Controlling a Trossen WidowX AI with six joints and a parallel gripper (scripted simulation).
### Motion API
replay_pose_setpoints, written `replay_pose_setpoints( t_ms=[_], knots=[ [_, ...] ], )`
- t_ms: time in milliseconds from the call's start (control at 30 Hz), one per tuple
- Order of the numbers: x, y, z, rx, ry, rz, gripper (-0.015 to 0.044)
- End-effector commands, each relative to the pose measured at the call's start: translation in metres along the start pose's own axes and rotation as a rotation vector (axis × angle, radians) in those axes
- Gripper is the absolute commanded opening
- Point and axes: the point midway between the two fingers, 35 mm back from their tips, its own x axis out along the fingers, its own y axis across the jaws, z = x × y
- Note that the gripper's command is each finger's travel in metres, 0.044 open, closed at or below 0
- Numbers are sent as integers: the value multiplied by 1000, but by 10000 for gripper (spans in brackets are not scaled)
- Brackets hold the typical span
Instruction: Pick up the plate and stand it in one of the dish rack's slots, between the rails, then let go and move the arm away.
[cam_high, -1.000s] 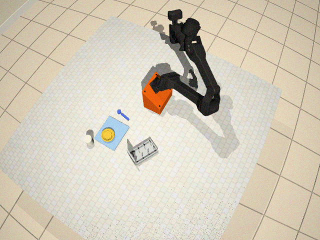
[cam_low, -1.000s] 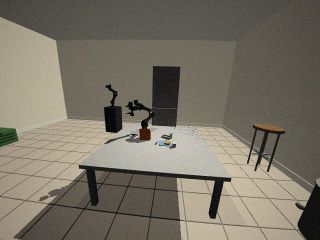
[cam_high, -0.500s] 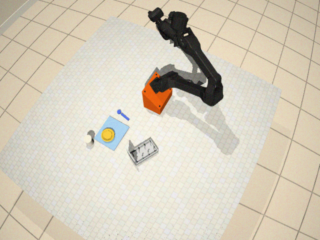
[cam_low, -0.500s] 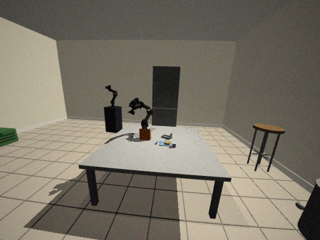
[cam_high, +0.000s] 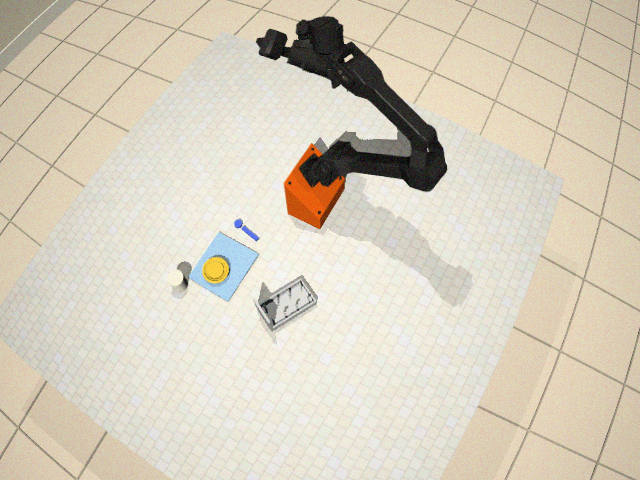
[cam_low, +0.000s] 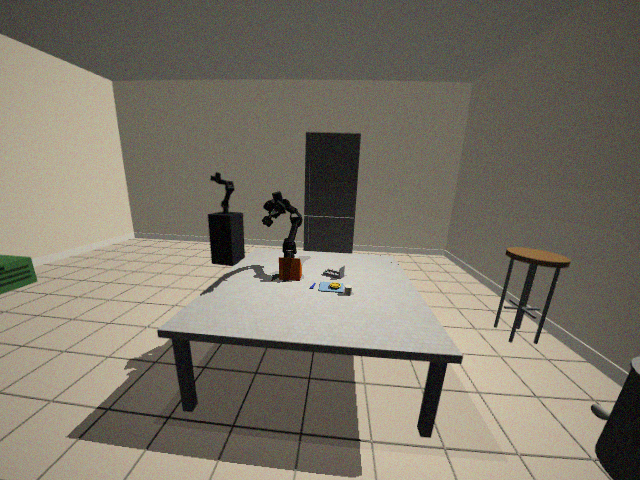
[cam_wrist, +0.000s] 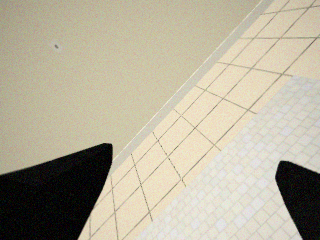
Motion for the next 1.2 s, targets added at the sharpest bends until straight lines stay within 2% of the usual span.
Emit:
replay_pose_setpoints(
  t_ms=[0,567,1167],
  knots=[
    [6,20,-18,-139,82,23,400],
    [18,83,-93,-599,348,123,400],
    [15,119,-194,-1043,645,238,400]
  ],
)
